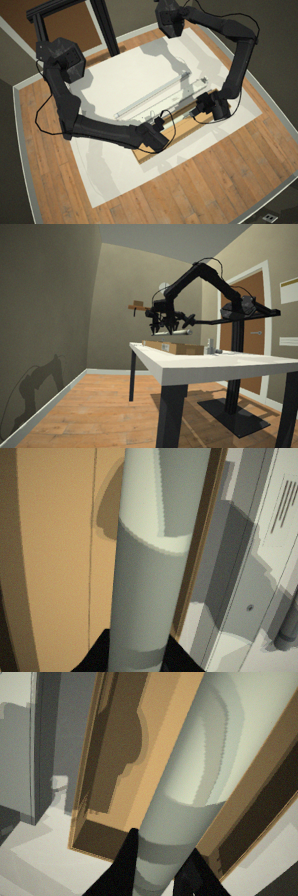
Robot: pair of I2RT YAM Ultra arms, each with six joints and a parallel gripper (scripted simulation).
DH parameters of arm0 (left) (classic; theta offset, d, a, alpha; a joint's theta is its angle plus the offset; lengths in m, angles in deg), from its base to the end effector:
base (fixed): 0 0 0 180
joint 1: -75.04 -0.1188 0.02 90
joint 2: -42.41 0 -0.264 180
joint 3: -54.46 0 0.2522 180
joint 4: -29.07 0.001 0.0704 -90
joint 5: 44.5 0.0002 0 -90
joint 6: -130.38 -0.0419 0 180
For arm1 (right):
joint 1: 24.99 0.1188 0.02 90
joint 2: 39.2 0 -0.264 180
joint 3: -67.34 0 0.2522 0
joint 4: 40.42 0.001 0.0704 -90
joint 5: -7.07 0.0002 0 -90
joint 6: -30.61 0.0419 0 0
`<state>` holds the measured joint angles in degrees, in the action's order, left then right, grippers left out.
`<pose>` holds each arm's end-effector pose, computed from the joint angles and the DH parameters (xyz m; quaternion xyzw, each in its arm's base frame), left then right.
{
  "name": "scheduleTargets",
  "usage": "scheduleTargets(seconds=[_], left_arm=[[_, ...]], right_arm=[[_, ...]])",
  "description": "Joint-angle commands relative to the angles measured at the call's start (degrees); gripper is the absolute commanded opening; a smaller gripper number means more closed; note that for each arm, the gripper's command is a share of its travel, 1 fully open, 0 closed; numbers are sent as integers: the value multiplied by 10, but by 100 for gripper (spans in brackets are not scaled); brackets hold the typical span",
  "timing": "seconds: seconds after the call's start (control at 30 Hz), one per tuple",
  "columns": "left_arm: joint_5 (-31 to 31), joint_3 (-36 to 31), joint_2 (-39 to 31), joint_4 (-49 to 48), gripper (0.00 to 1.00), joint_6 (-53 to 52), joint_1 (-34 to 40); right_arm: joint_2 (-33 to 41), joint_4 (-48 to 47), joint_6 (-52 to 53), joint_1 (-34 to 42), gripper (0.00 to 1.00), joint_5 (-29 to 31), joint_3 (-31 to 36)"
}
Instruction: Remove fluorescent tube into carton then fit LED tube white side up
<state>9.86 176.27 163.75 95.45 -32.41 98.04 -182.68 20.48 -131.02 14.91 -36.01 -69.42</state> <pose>0.4260 -0.1532 0.2509 0.6480 0.6716 0.3551 0.0542 0.4180 0.3109 0.1548 -0.7005 0.5701 -0.4243 0.0645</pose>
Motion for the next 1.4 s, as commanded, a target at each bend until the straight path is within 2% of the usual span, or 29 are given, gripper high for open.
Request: scheduleTargets(seconds=[0.0, 0.27, 0.4, 0.5, 0.9, 0.97, 1.37], left_arm=[[20, 17, -8, 7, 11, -3, 17], [21, 45, 14, 28, 11, -8, 15], [21, 46, -6, 24, 11, -7, 15], [20, 50, 20, 28, 11, -4, 15], [22, 76, 8, 41, 11, -9, 14], [21, 80, 32, 44, 11, -9, 14], [22, 89, 21, 32, 11, -7, 14]], right_arm=[[-14, 9, 3, 11, 11, -19, -17], [-27, 34, -2, 13, 11, -19, -51], [-30, 31, 2, 14, 11, -19, -55], [-32, 36, 2, 14, 11, -19, -59], [-46, 53, 0, 13, 11, -19, -93], [-48, 57, 0, 11, 11, -20, -99], [-56, 59, -5, 11, 11, -20, -110]])
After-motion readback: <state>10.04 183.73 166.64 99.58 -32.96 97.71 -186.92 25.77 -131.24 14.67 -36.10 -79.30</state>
